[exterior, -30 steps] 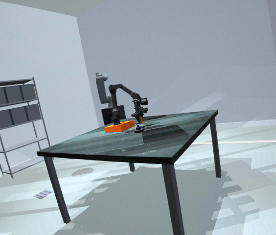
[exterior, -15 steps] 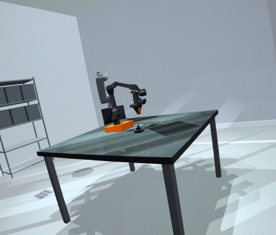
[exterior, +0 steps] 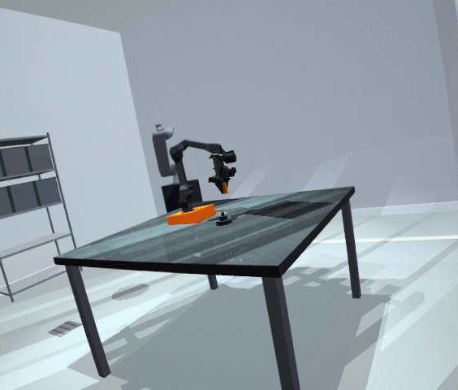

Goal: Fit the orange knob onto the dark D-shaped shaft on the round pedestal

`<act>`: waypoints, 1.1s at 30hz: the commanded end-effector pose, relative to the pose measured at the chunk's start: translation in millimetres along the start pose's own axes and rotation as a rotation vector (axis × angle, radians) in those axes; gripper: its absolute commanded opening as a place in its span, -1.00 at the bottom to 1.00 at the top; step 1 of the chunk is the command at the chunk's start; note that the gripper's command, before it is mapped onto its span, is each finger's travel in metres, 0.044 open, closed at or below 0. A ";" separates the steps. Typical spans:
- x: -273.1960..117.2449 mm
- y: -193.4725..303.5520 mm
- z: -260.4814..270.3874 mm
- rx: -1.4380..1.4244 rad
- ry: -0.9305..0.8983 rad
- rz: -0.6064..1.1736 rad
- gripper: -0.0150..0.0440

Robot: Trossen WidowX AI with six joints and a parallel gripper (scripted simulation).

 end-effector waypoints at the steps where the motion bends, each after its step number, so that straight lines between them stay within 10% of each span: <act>1: 0.8 -7.5 -5.7 -0.003 0.003 -0.008 -0.49; 33: 21.3 -57.2 -75.9 0.006 -0.003 -0.005 -0.49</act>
Point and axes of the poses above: the point midway between the two fingers, 35 mm back from their tips, its own x axis out along the fingers, its own z axis across the jaws, y = z × x, the point moved 10 cm from there along -x, back along the fingers, and after that the axes turned 4 degrees about x, right-handed, at the moved point
